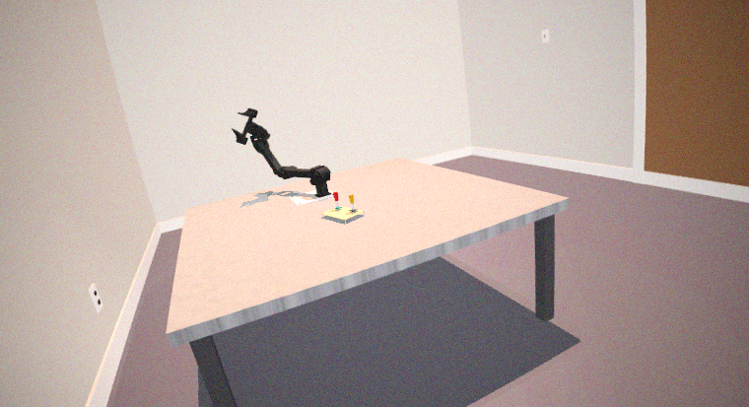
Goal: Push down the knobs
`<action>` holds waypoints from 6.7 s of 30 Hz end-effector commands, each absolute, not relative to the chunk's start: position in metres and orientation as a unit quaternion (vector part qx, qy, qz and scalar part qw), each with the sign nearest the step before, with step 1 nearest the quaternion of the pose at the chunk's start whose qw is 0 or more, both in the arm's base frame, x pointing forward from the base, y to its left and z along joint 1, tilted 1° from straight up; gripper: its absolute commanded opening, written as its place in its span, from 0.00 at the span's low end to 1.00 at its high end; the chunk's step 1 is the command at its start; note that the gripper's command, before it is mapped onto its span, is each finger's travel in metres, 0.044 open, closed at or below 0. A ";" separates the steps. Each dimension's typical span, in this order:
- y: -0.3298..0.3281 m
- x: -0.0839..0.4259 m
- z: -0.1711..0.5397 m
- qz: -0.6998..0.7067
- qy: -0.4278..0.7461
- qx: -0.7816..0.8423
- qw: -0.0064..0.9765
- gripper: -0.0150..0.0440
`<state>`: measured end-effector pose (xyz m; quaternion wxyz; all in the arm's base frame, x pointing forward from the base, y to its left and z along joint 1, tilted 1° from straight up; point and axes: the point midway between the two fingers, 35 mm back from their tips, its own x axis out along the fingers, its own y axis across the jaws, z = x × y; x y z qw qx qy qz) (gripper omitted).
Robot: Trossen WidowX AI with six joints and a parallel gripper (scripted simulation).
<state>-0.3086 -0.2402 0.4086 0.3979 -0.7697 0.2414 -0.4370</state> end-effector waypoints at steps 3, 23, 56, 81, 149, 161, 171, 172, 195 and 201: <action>-0.234 -0.300 0.419 -0.433 0.234 -0.774 0.398 0.80; -0.163 -0.182 0.519 -0.369 0.154 -0.800 0.447 0.25; -0.069 0.070 0.536 -0.129 0.155 -0.777 0.596 0.25; -0.056 0.235 0.429 0.040 0.317 -0.673 0.668 0.25; -0.063 0.323 0.143 0.100 0.689 -0.117 0.708 0.25; -0.064 0.323 0.131 0.100 0.689 -0.117 0.708 0.25; -0.064 0.323 0.130 0.100 0.689 -0.117 0.708 0.25; -0.064 0.323 0.130 0.100 0.689 -0.117 0.708 0.25; -0.064 0.323 0.126 0.100 0.689 -0.117 0.708 0.25; -0.064 0.323 0.126 0.100 0.689 -0.117 0.708 0.25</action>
